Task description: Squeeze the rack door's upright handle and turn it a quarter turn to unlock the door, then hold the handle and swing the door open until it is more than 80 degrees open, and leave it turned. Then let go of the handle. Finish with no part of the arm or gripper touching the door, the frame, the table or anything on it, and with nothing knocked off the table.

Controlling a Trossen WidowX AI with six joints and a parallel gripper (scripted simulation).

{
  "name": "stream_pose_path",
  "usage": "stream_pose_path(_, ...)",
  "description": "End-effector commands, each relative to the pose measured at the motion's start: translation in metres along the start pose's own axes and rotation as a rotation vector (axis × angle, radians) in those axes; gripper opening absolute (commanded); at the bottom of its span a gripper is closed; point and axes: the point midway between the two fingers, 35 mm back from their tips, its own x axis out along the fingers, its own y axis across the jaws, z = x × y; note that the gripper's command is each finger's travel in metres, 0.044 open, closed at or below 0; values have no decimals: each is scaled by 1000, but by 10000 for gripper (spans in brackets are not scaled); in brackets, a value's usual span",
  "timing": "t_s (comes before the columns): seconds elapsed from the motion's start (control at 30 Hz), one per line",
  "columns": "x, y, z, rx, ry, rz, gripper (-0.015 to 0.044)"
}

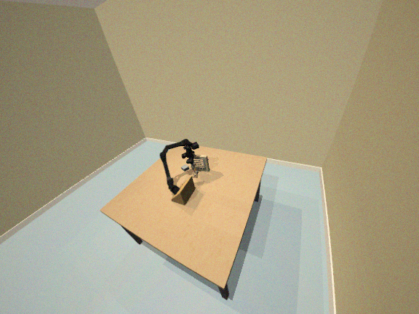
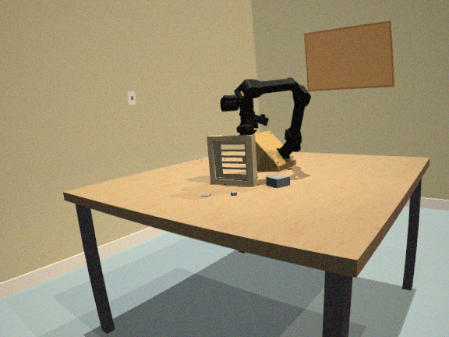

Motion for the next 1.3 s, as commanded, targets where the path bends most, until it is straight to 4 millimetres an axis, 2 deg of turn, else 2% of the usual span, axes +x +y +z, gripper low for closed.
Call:
stream_pose_path(0.0,1,-2,-1,-22,5,-2,238)
stream_pose_path(0.07,1,-2,-1,-22,5,-2,291)
stream_pose_path(0.2,1,-2,-1,52,5,-3,300)
stream_pose_path(1.27,1,-2,-1,1637,2,-6,300)
